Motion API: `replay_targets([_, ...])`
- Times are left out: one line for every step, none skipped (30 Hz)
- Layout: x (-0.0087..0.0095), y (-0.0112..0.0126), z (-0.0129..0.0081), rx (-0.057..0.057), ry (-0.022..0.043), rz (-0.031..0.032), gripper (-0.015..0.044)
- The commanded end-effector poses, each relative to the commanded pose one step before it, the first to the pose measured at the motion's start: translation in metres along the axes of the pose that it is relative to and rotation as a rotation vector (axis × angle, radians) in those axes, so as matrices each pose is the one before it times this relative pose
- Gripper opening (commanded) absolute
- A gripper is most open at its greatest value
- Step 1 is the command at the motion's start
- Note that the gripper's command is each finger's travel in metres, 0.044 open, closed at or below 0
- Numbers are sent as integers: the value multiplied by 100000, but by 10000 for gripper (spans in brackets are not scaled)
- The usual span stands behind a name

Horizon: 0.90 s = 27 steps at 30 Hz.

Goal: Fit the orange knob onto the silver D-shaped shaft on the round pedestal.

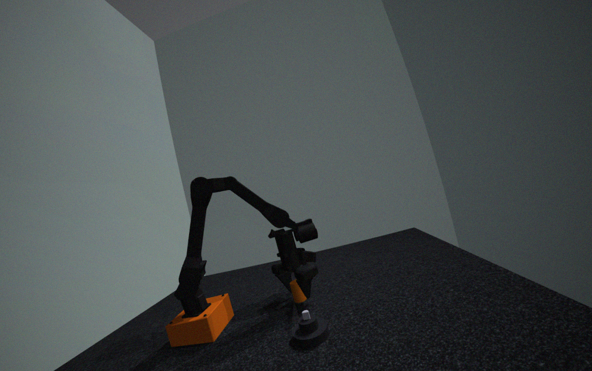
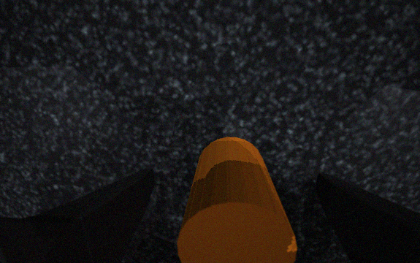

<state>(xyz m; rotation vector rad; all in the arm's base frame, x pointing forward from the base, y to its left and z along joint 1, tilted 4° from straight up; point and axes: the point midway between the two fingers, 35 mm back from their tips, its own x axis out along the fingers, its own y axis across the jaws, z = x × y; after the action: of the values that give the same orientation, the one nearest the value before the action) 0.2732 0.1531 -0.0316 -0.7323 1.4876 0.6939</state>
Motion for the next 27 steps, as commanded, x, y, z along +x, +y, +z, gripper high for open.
replay_targets([640, 112, -120, -470, 59, 517, 440])
replay_targets([24, 1, -3, 0, 0, 0, 440])
replay_targets([0, 0, 0, 0, 0, 0, 414])
replay_targets([0, 0, 0, 0, 0, 0, 388])
replay_targets([0, 0, 0, 0, 0, 0, 361])
replay_targets([0, 0, 0, 0, 0, 0, 335])
replay_targets([0, 0, 0, 0, 0, 0, 309])
replay_targets([0, 0, 0, 0, 0, 0, 282])
replay_targets([0, 0, 0, 0, 0, 0, 256])
replay_targets([0, 0, 0, 0, 0, 0, 230])
replay_targets([0, 0, 0, 0, 0, 0, 204])
replay_targets([0, 0, 0, 0, 0, 0, 177])
replay_targets([0, 0, 0, 0, 0, 0, 171])
replay_targets([0, 0, 0, 0, 0, 0, 164])
replay_targets([0, 0, 0, 0, 0, 0, 158])
replay_targets([0, 0, 0, 0, 0, 0, 151])
replay_targets([0, 0, 0, 0, 0, 0, 144])
replay_targets([0, 0, 0, 0, 0, 0, 138])
replay_targets([0, 0, 0, 0, 0, 0, 111])
replay_targets([-105, 15, 98, 236, -409, -119, 85])
replay_targets([-318, 49, 294, 707, -1231, -344, 59])
replay_targets([-533, 91, 488, 1172, -2058, -530, 32])
replay_targets([-623, -38, 198, 137, -258, -62, 6])
replay_targets([-567, -60, 97, -110, 178, 43, 0])
replay_targets([-573, -56, 84, -110, 179, 44, 0])
replay_targets([-579, -51, 71, -110, 180, 45, 0])
replay_targets([-585, -46, 58, -110, 182, 46, 0])
